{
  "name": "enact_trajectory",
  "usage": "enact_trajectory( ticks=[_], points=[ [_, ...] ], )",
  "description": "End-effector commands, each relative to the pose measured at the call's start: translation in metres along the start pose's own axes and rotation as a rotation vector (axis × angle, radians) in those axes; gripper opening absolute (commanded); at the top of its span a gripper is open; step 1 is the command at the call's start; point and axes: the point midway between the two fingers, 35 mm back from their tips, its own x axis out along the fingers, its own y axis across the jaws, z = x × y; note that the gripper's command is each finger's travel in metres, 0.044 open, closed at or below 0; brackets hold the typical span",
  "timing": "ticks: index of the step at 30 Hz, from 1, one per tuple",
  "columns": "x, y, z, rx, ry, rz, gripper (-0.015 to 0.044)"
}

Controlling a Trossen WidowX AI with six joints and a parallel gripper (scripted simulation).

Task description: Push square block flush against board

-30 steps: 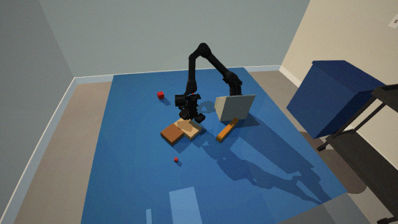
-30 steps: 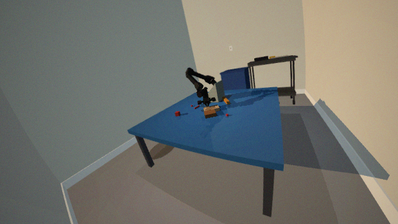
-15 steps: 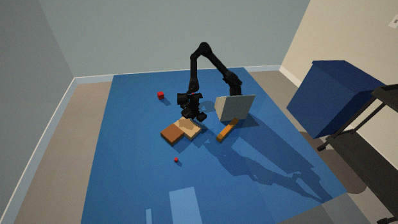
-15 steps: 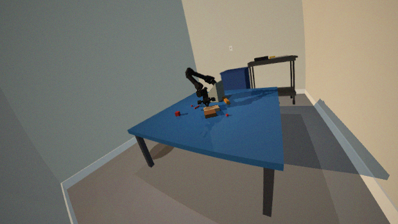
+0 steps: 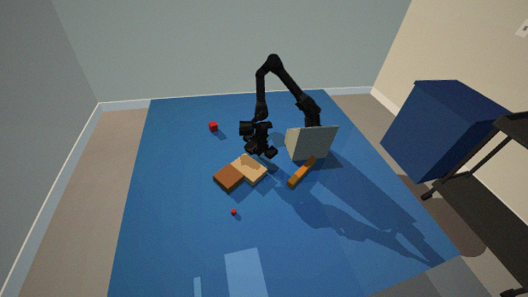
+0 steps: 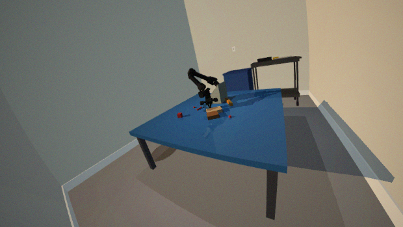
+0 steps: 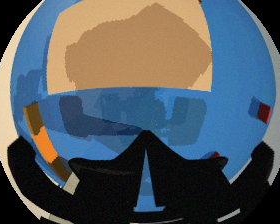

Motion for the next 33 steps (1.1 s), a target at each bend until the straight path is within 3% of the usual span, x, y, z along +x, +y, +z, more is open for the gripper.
enact_trajectory(
  ticks=[1,6,12,33],
  points=[
    [-0.009,-0.001,0.002,0.003,-0.004,0.000,0.0000],
    [-0.058,0.000,0.000,0.003,-0.009,-0.002,0.0000],
    [-0.053,0.003,0.002,0.015,-0.007,-0.003,0.0000],
    [-0.061,0.062,0.070,0.712,-0.024,0.026,0.0000]
  ],
)
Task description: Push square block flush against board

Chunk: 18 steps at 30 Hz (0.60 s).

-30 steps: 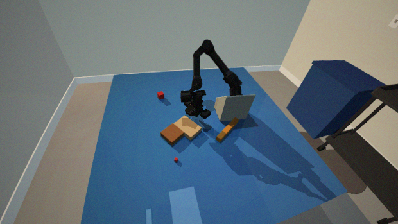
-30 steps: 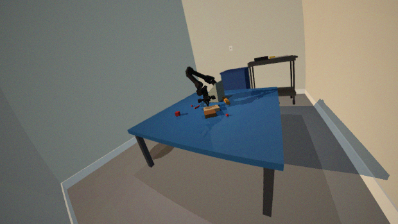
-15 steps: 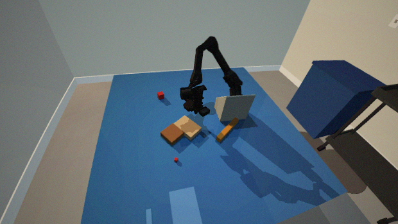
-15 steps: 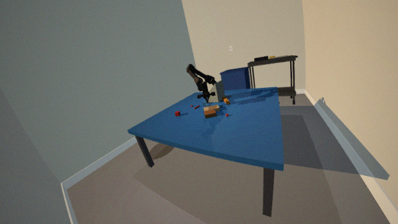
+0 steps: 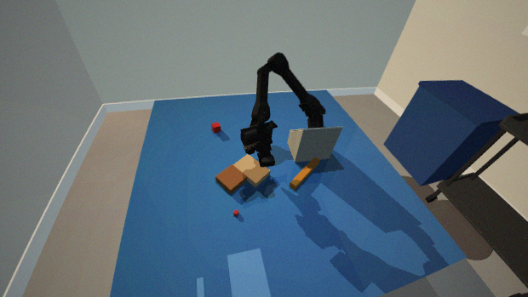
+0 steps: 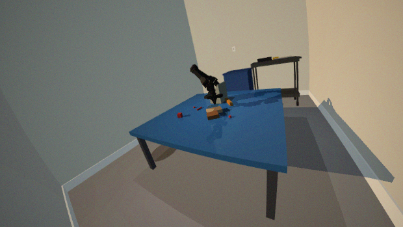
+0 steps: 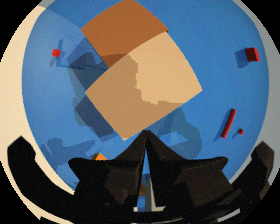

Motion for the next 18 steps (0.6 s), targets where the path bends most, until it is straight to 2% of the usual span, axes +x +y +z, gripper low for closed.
enact_trajectory(
  ticks=[1,18],
  points=[
    [0.000,0.017,0.002,0.115,0.000,0.004,0.0000],
    [0.002,0.089,-0.007,0.685,0.000,-0.011,0.0000]
  ],
)
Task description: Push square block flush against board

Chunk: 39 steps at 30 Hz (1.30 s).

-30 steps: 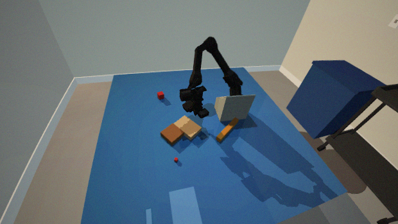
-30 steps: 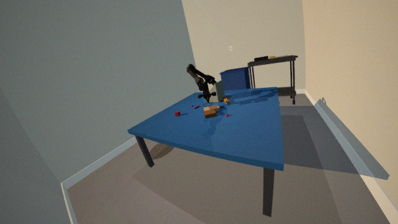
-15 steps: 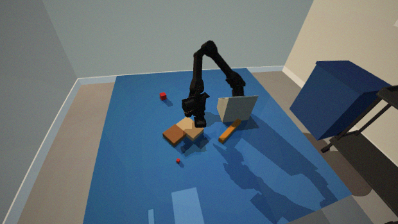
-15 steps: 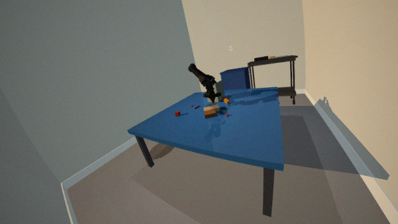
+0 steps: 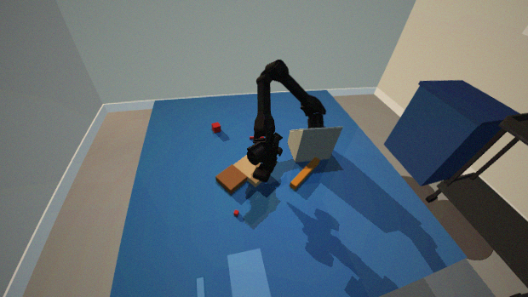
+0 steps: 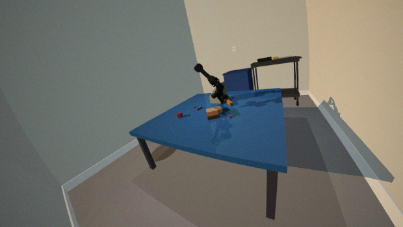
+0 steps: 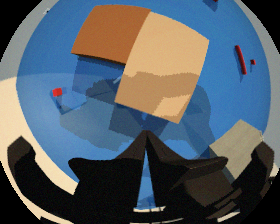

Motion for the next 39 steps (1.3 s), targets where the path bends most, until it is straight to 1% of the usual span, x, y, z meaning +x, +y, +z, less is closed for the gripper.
enact_trajectory(
  ticks=[1,6,7,9,11,39],
  points=[
    [0.001,0.010,-0.010,0.095,-0.001,-0.002,0.0000],
    [0.004,0.011,-0.010,0.101,-0.001,-0.002,0.0000],
    [0.013,0.012,-0.010,0.101,-0.001,-0.002,0.0000],
    [0.044,0.011,-0.010,0.101,-0.003,-0.003,0.0000],
    [0.057,0.010,-0.010,0.101,-0.003,-0.005,0.0000],
    [0.056,0.009,0.005,0.101,-0.004,-0.004,0.0000]
  ],
)
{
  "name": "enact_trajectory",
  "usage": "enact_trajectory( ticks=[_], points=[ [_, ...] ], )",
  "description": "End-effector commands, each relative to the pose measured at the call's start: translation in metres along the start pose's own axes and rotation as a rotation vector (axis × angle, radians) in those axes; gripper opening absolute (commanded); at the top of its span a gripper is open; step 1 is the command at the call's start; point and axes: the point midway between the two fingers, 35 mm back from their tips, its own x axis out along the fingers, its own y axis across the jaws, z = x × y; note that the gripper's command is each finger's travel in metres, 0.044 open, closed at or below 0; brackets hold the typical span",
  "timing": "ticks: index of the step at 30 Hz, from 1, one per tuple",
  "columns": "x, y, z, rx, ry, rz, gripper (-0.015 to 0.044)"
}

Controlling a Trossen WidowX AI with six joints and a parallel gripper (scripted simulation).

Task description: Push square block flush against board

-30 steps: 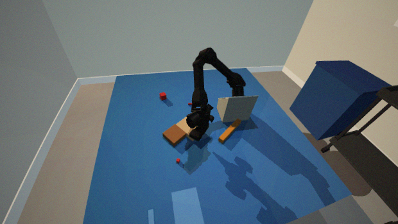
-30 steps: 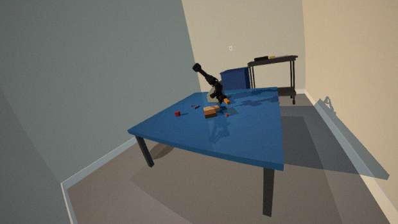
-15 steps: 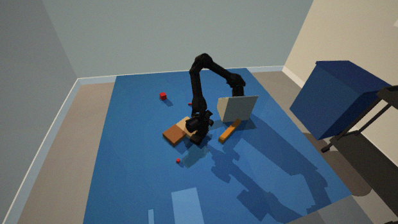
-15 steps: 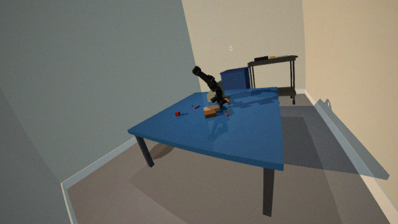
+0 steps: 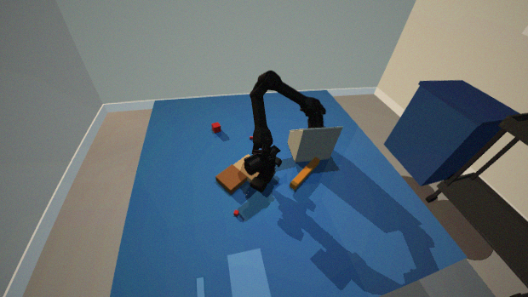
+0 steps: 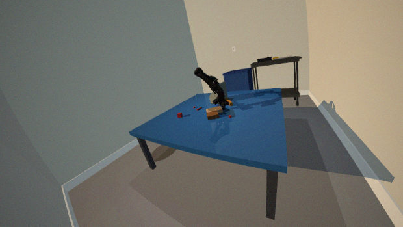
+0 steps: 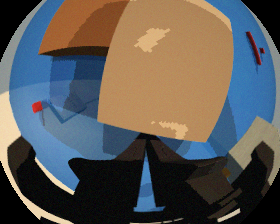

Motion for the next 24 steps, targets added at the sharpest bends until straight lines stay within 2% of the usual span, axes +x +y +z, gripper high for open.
enact_trajectory(
  ticks=[1,24],
  points=[
    [-0.003,0.003,0.006,0.003,-0.008,0.009,0.0000],
    [-0.003,0.003,0.010,0.003,-0.007,0.009,0.0000]
  ],
)
